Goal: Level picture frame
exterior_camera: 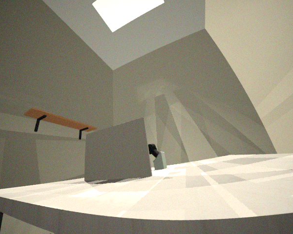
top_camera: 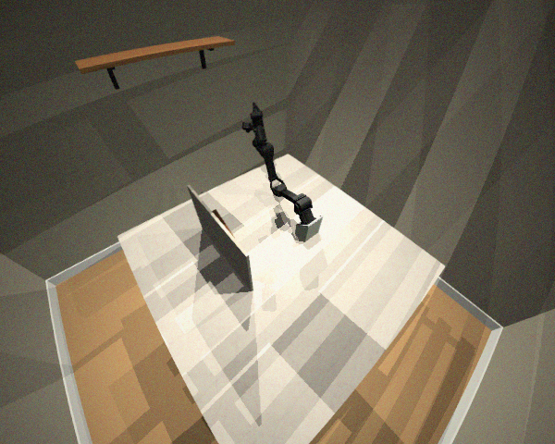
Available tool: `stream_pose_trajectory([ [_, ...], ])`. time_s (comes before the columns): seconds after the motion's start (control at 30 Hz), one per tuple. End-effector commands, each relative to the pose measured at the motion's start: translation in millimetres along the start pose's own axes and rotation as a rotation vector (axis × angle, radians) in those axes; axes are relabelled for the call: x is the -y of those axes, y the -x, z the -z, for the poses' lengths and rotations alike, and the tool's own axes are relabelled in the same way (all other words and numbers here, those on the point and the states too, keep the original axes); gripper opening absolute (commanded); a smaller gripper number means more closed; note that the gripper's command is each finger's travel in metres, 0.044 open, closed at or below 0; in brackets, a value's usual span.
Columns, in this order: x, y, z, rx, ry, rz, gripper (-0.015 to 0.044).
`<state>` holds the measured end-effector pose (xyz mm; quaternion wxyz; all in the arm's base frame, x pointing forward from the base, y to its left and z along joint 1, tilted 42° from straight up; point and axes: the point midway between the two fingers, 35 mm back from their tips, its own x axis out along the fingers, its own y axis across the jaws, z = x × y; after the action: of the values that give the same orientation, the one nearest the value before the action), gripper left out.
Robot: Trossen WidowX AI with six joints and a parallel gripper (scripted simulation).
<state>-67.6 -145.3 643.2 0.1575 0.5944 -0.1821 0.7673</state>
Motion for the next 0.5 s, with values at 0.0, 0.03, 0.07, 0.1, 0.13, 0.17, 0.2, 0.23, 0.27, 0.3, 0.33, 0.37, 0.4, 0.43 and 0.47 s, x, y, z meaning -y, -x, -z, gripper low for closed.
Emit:
stream_pose_trajectory([
  [0.0, 56.6, 16.6, 39.0, -0.069, 0.23, 0.22, 0.026],
  [0.03, 70.0, 22.5, 45.5, -0.084, 0.283, 0.271, 0.026],
  [0.07, 83.2, 29.0, 51.1, -0.097, 0.336, 0.322, 0.026],
  [0.1, 96.4, 36.0, 55.7, -0.111, 0.388, 0.373, 0.026],
  [0.13, 109.5, 43.8, 59.4, -0.123, 0.44, 0.425, 0.026],
  [0.17, 122.4, 52.2, 62.2, -0.135, 0.492, 0.476, 0.026],
  [0.2, 135.1, 61.3, 64.0, -0.147, 0.543, 0.528, 0.026],
  [0.23, 147.4, 71.0, 64.9, -0.158, 0.594, 0.58, 0.026],
  [0.27, 159.3, 81.3, 65.0, -0.168, 0.644, 0.633, 0.026],
  [0.3, 170.7, 92.1, 64.2, -0.178, 0.692, 0.686, 0.026],
  [0.33, 180.4, 102.1, 63.0, -0.187, 0.737, 0.733, 0.026],
  [0.37, 189.5, 112.3, 61.1, -0.194, 0.78, 0.78, 0.026],
  [0.4, 198.1, 123.0, 58.7, -0.201, 0.822, 0.828, 0.026],
  [0.43, 206.2, 134.0, 55.8, -0.207, 0.863, 0.876, 0.026],
  [0.47, 213.7, 145.3, 52.3, -0.213, 0.903, 0.924, 0.026],
])
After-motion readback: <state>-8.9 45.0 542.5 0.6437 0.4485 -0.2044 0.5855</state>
